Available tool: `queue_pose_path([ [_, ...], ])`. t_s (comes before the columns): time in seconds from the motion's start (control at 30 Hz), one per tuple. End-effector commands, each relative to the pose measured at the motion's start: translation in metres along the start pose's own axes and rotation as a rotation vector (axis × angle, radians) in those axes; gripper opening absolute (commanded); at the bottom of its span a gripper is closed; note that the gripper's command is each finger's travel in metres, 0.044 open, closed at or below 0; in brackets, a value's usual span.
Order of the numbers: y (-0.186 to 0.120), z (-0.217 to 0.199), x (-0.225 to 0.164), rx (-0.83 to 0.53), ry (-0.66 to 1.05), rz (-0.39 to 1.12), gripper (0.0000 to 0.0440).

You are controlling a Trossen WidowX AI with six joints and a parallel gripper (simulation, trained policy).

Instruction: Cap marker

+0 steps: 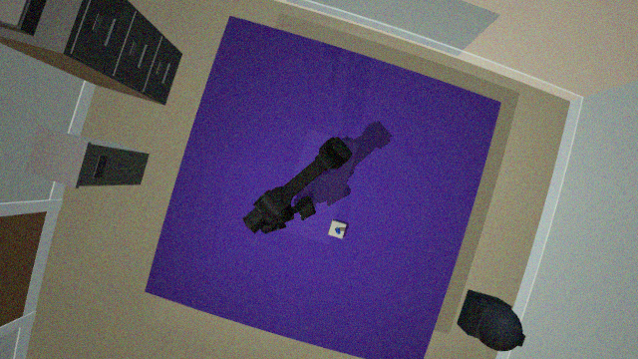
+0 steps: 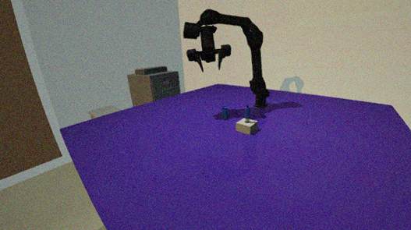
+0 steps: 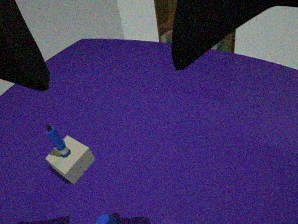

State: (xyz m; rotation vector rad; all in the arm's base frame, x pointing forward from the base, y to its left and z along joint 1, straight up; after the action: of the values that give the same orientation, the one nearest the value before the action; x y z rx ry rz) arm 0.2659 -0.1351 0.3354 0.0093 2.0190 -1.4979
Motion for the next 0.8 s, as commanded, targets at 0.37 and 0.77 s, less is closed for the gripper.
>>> queue_pose_path([
  [0.37,0.034,0.013,0.005,-0.037,-0.017,-0.172,0.0320],
  [0.77,0.058,0.018,0.009,-0.057,-0.036,-0.303,0.0318],
])
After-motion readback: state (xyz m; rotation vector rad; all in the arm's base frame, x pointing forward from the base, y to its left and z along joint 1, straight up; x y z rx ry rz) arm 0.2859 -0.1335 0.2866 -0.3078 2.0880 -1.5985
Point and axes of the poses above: the point midway between the two fingers, 35 mm back from their tips, its own y axis out along the fingers, its own z axis across the jaws, x = y × z, the point moved 9 cm from there along -y, back along the fingers, and after that the axes turned 13 degrees about y, right-handed, at the moved point
